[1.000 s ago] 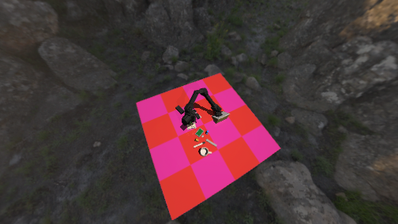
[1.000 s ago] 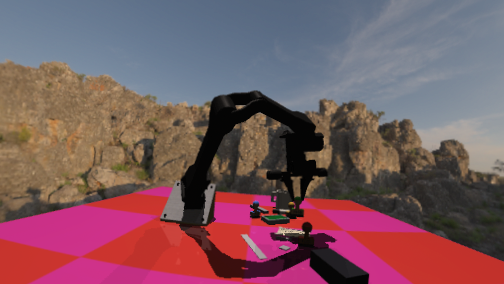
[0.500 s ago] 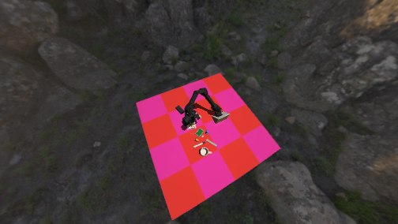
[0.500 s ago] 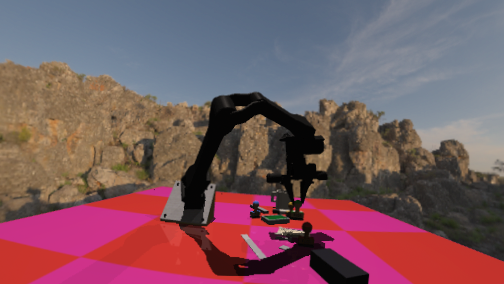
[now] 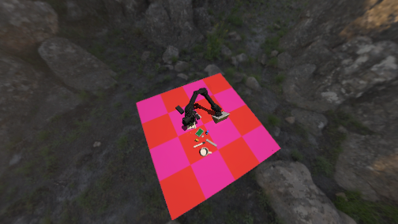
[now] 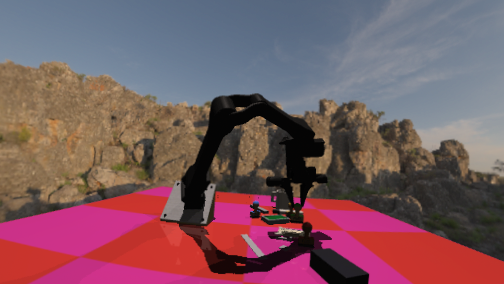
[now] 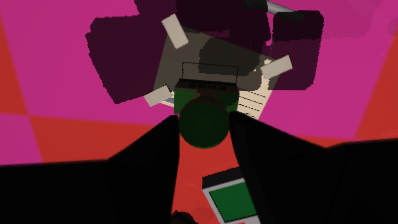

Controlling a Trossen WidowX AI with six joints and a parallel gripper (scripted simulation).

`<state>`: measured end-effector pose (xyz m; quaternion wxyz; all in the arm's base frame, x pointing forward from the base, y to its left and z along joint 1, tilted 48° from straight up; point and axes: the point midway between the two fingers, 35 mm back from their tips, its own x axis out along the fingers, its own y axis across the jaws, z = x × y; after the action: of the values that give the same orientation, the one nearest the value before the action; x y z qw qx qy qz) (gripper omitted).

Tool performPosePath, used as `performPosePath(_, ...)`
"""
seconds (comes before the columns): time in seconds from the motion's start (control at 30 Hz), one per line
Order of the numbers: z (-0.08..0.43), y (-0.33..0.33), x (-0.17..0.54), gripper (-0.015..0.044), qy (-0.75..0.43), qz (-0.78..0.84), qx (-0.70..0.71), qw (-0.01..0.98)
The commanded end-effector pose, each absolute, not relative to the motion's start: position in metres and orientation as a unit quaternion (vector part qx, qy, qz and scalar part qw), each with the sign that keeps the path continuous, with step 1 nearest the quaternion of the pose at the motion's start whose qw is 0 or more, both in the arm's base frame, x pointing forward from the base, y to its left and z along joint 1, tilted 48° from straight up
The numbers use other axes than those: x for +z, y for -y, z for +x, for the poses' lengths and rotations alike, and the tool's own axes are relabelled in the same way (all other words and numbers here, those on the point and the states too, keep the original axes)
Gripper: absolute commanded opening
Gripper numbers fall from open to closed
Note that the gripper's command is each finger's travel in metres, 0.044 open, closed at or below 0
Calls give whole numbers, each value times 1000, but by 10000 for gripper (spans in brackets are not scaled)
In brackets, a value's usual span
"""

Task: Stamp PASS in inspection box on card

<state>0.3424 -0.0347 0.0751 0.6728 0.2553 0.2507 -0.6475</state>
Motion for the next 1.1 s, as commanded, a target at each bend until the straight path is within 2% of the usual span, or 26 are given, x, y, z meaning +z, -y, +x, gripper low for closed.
performPosePath(0.0, 342, 37, 74, 0, -250, 253, -647, 675)
performPosePath(1.07, 340, 53, 60, 0, -249, 252, -647, 675)
